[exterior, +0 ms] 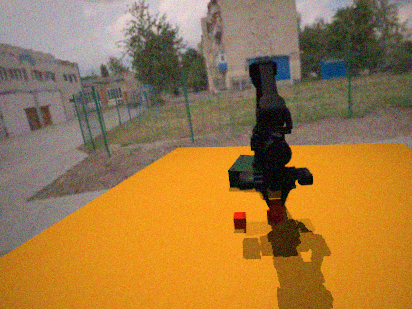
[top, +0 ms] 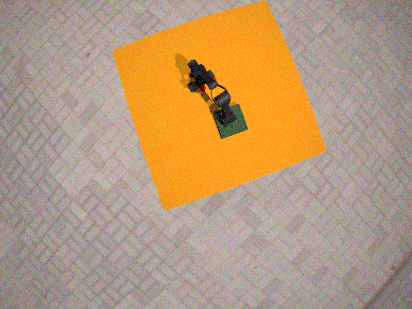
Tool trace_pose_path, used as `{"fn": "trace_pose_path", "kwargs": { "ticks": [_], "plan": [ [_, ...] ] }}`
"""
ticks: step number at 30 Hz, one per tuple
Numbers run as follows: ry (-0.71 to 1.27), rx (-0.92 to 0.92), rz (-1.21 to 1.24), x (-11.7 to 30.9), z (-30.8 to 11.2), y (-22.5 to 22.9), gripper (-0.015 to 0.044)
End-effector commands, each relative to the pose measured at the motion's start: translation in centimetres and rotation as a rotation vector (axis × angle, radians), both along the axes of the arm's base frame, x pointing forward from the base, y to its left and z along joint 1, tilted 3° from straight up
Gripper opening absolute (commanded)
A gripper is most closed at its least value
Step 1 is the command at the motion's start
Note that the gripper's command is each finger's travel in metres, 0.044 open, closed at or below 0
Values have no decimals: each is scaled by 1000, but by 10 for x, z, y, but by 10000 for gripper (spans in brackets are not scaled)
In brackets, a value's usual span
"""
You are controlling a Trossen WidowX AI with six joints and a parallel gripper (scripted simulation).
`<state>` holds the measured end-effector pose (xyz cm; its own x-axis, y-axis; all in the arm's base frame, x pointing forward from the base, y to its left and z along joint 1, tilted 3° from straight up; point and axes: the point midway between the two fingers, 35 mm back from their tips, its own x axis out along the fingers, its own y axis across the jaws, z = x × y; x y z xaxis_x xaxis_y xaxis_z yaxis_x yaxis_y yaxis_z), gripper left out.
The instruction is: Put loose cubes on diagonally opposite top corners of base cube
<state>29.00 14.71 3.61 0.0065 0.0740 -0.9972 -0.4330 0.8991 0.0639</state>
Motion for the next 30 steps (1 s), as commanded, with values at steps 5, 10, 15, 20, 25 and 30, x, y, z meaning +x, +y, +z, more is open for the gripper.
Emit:
{"fn": "trace_pose_path", "kwargs": {
  "ticks": [5,10,15,20,25,30],
  "plan": [
    [-1,-3,-1,0,-1,0,184],
    [-1,-3,-1,0,-1,0,205],
    [0,0,0,0,9,-1,205],
    [0,0,0,0,12,-1,205],
    [0,0,0,0,16,-1,205],
    [0,0,0,0,20,-1,205]
  ]
}}
